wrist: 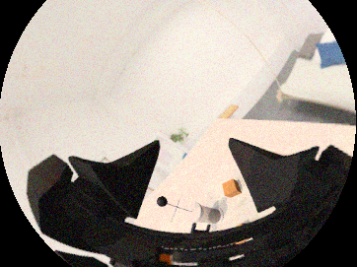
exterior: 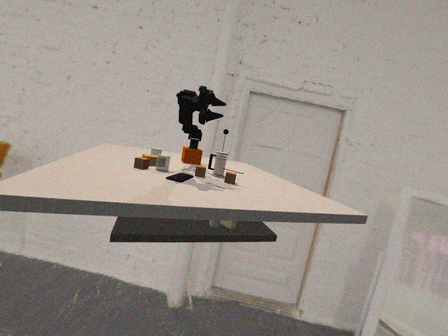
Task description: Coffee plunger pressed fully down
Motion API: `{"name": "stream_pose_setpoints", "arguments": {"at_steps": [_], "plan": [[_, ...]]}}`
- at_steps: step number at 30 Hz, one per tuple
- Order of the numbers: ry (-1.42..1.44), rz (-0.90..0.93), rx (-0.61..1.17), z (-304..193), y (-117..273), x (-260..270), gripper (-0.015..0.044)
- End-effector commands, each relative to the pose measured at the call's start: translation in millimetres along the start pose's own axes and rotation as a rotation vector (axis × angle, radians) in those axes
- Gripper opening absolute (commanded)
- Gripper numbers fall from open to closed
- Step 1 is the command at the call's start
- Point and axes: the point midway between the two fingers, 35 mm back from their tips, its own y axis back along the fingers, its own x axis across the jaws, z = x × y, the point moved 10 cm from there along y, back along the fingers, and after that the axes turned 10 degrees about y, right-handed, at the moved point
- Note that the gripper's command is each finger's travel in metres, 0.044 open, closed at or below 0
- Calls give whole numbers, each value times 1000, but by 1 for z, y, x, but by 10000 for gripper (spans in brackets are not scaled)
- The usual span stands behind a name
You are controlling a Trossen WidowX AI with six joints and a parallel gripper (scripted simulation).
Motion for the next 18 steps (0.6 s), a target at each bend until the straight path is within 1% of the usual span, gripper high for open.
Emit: {"name": "stream_pose_setpoints", "arguments": {"at_steps": [1,2,7,10,13,15,18], "plan": [[-3,-5,-1,1,1,0,426],[-7,-12,-3,1,2,1,440],[91,-110,-26,19,13,16,440],[118,-200,-72,33,42,30,440],[212,-276,-109,52,56,55,440],[215,-331,-135,58,59,66,440],[256,-412,-199,73,87,93,440]]}}
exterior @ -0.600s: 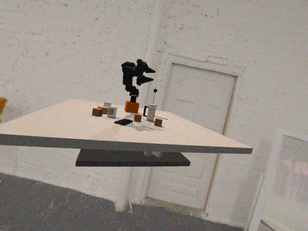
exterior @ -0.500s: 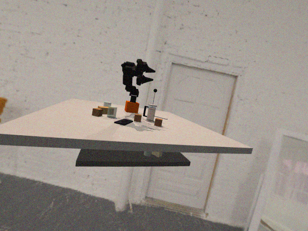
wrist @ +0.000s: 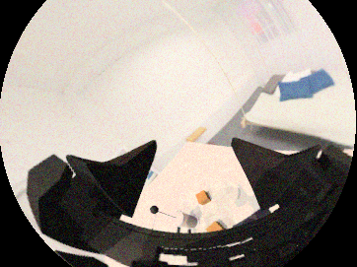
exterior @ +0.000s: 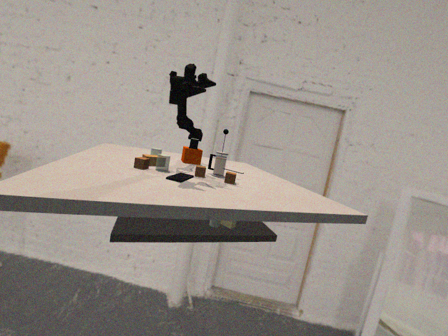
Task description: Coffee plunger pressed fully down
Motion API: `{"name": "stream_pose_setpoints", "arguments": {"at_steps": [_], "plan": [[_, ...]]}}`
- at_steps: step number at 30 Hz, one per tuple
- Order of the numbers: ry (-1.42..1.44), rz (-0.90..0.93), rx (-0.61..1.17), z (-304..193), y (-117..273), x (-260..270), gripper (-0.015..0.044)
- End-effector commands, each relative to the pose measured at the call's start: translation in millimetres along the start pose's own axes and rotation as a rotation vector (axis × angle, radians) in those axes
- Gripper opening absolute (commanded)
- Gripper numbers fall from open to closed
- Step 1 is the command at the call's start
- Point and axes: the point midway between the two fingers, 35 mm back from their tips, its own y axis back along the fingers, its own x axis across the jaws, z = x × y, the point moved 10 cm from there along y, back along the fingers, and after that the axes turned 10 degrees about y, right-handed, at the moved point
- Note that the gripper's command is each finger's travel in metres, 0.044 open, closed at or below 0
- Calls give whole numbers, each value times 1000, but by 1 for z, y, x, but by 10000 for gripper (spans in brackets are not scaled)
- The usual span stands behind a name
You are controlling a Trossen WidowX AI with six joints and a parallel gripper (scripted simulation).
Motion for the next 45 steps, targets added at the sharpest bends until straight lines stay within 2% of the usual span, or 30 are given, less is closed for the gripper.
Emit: {"name": "stream_pose_setpoints", "arguments": {"at_steps": [1,7,14,17,25,30,35,45], "plan": [[59,-110,-79,30,39,20,440],[196,-247,-190,71,98,69,440],[269,-360,-296,95,136,114,440],[383,-428,-339,104,157,143,440],[496,-541,-452,114,190,195,440],[597,-615,-531,118,207,235,440],[691,-687,-670,118,223,297,440],[932,-691,-846,93,211,407,440]]}}
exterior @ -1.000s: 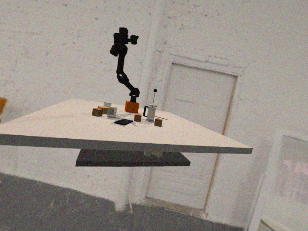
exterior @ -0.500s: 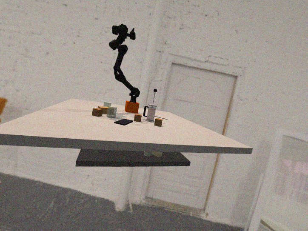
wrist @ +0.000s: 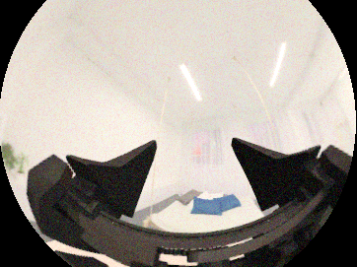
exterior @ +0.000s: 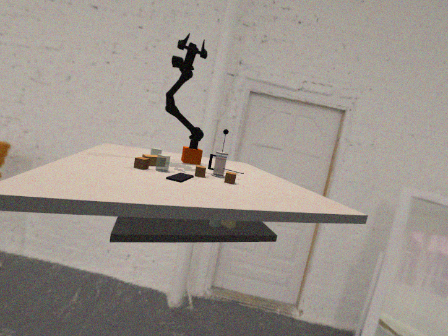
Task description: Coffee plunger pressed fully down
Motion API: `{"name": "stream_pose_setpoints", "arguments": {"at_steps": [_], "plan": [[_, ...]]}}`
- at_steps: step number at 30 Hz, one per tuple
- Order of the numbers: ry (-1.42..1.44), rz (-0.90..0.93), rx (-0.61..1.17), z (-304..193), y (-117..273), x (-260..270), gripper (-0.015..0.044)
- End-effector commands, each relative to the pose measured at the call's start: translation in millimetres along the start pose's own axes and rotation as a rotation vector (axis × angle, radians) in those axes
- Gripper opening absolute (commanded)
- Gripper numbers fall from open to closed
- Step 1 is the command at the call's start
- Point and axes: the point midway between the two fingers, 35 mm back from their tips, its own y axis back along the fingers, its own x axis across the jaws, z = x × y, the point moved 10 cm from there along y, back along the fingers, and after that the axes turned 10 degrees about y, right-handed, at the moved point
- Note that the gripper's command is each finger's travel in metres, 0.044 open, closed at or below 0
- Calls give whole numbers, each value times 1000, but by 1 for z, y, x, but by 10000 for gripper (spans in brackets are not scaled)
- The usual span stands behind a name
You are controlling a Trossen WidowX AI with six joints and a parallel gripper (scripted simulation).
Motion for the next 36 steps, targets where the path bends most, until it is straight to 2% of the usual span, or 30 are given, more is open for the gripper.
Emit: {"name": "stream_pose_setpoints", "arguments": {"at_steps": [1,9,17,26,36], "plan": [[69,27,-86,26,13,41,440],[186,151,-144,39,25,128,440],[262,335,-55,2,23,210,440],[251,524,252,-84,20,265,440],[65,577,822,-207,39,274,440]]}}
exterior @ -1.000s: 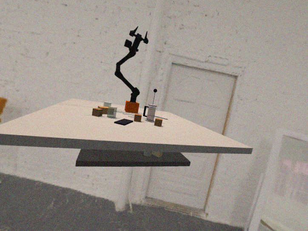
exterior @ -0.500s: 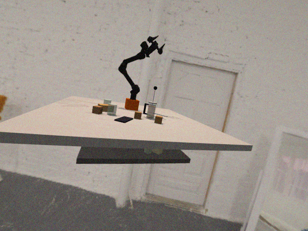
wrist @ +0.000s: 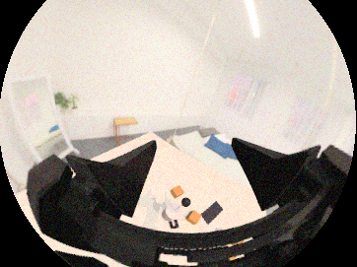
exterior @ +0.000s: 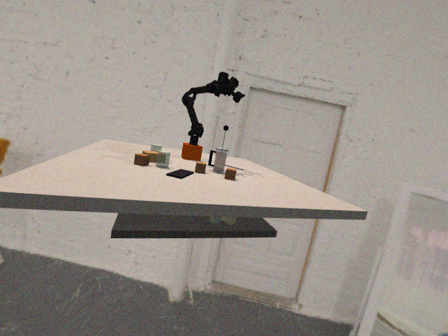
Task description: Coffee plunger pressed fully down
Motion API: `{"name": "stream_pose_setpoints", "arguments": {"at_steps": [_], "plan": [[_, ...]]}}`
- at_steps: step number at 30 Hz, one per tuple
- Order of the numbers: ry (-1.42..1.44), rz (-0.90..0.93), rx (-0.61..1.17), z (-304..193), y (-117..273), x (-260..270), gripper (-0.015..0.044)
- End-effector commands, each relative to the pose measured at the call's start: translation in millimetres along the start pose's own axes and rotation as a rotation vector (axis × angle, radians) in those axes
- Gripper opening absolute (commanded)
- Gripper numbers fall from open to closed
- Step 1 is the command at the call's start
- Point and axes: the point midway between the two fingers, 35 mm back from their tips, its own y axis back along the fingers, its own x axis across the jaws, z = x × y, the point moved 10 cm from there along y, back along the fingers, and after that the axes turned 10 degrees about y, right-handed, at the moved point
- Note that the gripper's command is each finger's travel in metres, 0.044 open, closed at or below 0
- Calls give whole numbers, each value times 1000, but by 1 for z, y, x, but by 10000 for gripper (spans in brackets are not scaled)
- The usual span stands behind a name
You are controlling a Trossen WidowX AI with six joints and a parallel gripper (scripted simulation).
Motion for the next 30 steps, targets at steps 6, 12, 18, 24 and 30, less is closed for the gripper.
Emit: {"name": "stream_pose_setpoints", "arguments": {"at_steps": [6,12,18,24,30], "plan": [[-381,53,440,-104,-20,-3,440],[-392,49,451,-119,-21,4,440],[-396,36,455,-157,-23,27,440],[-397,33,456,-157,-24,26,440],[-397,33,456,-160,-31,27,440]]}}
